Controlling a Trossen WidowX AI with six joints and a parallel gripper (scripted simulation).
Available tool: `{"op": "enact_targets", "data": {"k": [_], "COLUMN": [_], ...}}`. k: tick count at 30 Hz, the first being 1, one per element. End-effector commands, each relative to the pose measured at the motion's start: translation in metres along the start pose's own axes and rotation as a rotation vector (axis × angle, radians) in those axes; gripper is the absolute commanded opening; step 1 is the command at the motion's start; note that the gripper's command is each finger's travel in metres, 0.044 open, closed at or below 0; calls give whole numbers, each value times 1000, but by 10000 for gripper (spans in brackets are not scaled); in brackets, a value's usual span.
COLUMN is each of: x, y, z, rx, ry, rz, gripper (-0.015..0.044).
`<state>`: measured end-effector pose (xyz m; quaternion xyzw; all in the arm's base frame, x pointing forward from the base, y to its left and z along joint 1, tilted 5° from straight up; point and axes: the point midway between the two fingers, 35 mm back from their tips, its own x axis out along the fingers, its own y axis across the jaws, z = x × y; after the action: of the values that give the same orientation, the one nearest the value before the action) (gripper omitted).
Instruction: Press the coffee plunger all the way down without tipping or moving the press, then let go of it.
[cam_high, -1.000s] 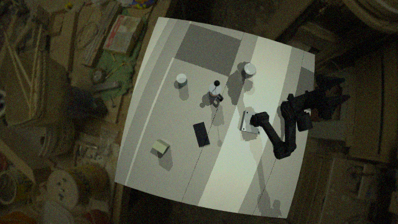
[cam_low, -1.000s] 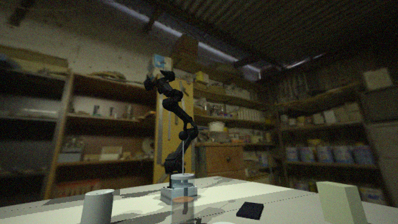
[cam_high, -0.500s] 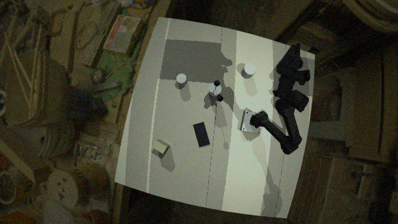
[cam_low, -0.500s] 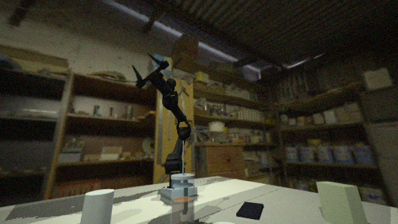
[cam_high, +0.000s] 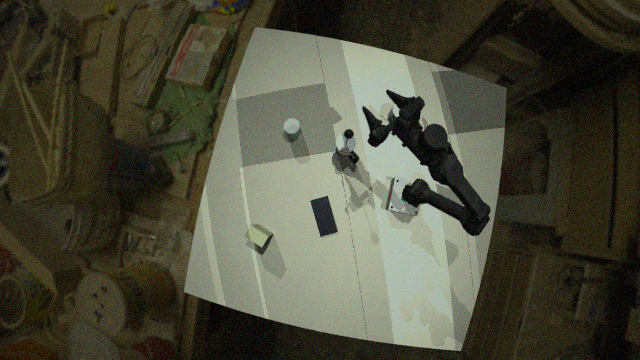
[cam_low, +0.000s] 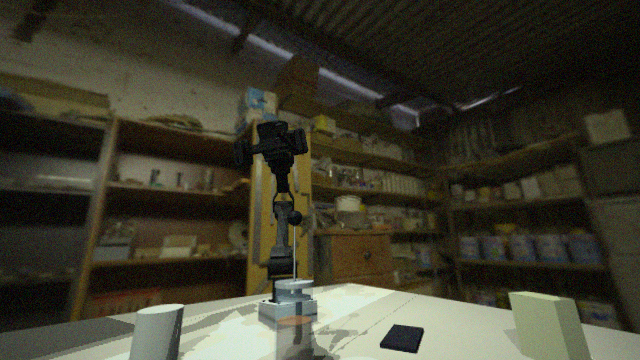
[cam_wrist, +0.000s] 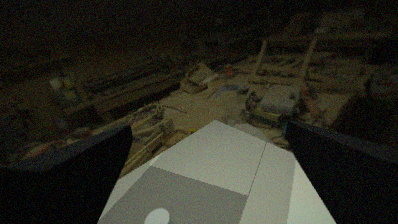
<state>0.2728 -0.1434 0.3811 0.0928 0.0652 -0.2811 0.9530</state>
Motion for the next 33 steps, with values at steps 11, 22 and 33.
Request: {"op": "enact_targets", "data": {"k": [11, 22, 33], "x": [-7, -3, 13], "y": [41, 34, 37], "z": [-119, -157, -164], "rx": [-252, -252, -252], "ry": [426, 426, 425], "rz": [218, 220, 221], "gripper": [440, 440, 440]}}
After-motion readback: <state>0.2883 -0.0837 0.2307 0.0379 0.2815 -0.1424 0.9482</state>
